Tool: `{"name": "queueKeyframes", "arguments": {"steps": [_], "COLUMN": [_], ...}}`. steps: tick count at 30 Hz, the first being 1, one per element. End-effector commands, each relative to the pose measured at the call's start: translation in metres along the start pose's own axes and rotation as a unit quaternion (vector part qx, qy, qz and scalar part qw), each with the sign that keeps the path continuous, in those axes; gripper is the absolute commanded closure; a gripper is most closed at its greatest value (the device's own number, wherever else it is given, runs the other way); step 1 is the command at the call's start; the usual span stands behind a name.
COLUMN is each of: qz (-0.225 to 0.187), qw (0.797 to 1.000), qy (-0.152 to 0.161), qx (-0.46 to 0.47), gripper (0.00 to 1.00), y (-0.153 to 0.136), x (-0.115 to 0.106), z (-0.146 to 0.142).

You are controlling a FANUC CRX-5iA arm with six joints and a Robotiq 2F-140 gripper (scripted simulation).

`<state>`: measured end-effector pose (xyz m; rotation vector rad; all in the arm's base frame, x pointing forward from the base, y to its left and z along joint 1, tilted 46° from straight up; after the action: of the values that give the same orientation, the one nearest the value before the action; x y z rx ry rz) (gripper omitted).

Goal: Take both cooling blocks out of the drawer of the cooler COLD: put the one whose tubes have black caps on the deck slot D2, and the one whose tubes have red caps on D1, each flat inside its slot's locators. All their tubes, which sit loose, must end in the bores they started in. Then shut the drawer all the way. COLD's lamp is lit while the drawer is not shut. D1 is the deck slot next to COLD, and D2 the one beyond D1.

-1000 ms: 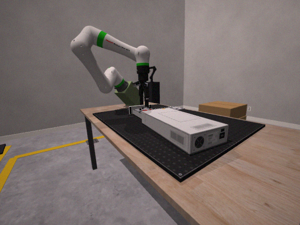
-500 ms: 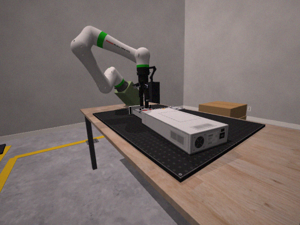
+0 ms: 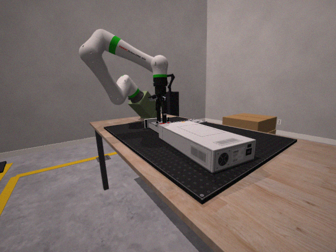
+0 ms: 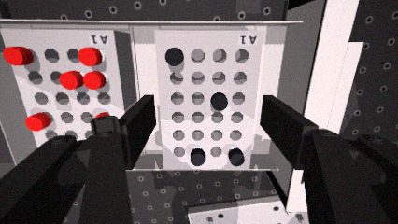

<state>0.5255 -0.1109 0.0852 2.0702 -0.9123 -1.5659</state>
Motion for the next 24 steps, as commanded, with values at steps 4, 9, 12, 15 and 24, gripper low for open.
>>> {"name": "queueKeyframes", "arguments": {"steps": [4, 9, 12, 15, 24], "qz": [0.0, 0.0, 0.0, 0.0, 0.0], "qw": [1.0, 1.0, 1.0, 1.0, 1.0], "qy": [0.001, 0.001, 0.001, 0.001, 0.001], "qx": [0.0, 0.0, 0.0, 0.0, 0.0], "gripper": [0.34, 0.34, 0.34, 0.34, 0.34], "y": [0.0, 0.0, 0.0, 0.0, 0.0], "x": [0.007, 0.012, 0.016, 0.017, 0.017], "z": [-0.001, -0.001, -0.001, -0.001, -0.001]}}
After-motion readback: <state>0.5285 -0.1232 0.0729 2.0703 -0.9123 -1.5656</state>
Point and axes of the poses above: the point where the finger pads meet when closed, its own x axis out along the fingers, its own z axis across the jaws, y = z × x, the point moved 3 cm from there along -x, back along the fingers, and after that the axes turned 2 degrees about -x, right-handed, at the moved point
